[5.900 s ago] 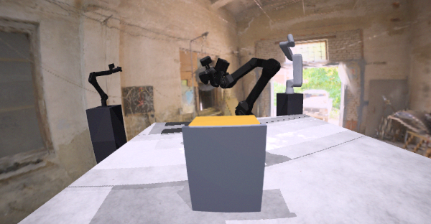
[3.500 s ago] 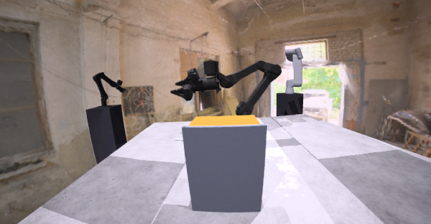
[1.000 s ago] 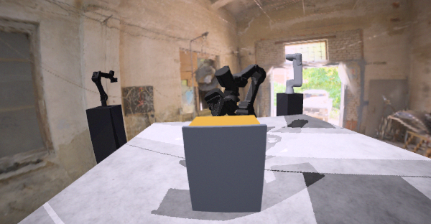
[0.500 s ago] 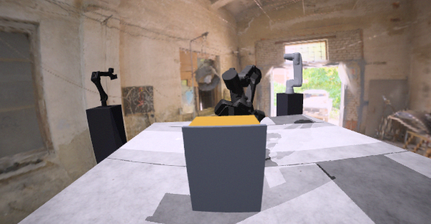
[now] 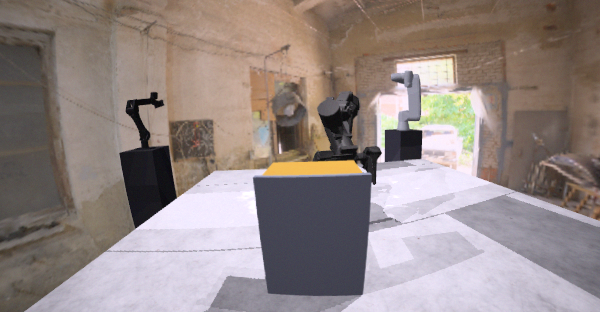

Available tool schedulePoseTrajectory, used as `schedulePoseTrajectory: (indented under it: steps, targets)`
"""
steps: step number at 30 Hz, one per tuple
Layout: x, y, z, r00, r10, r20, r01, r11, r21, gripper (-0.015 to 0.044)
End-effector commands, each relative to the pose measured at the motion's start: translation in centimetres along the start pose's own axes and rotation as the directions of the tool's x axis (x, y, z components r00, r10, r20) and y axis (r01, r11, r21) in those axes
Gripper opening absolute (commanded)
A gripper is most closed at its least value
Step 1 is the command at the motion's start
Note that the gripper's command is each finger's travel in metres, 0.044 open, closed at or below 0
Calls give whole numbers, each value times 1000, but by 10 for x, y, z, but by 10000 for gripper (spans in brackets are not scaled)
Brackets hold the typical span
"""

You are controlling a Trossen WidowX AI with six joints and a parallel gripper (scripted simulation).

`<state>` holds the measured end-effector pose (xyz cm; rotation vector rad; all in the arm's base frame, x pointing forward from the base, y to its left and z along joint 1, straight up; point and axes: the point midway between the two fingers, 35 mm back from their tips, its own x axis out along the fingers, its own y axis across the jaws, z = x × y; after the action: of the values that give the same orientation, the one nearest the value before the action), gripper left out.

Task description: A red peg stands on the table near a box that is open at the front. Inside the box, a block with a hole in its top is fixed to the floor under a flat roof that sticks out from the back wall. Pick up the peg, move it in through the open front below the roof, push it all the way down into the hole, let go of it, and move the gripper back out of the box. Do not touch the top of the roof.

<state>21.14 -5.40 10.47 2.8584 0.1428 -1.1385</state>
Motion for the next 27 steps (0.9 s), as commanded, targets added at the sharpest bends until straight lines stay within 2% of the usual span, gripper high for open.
schedulePoseTrajectory:
  steps: [1, 8, 9, 27]
  targets:
    - [1, -3, 1, 1000, -13, 3, 13, 1000, 19, 414]
    - [6, -4, -2, 1000, -12, 15, 12, 1000, 9, 230]
    - [6, -4, -2, 1000, -12, 15, 12, 1000, 9, 220]
    - [12, -3, 4, 1000, -12, 15, 11, 1000, 9, 220]
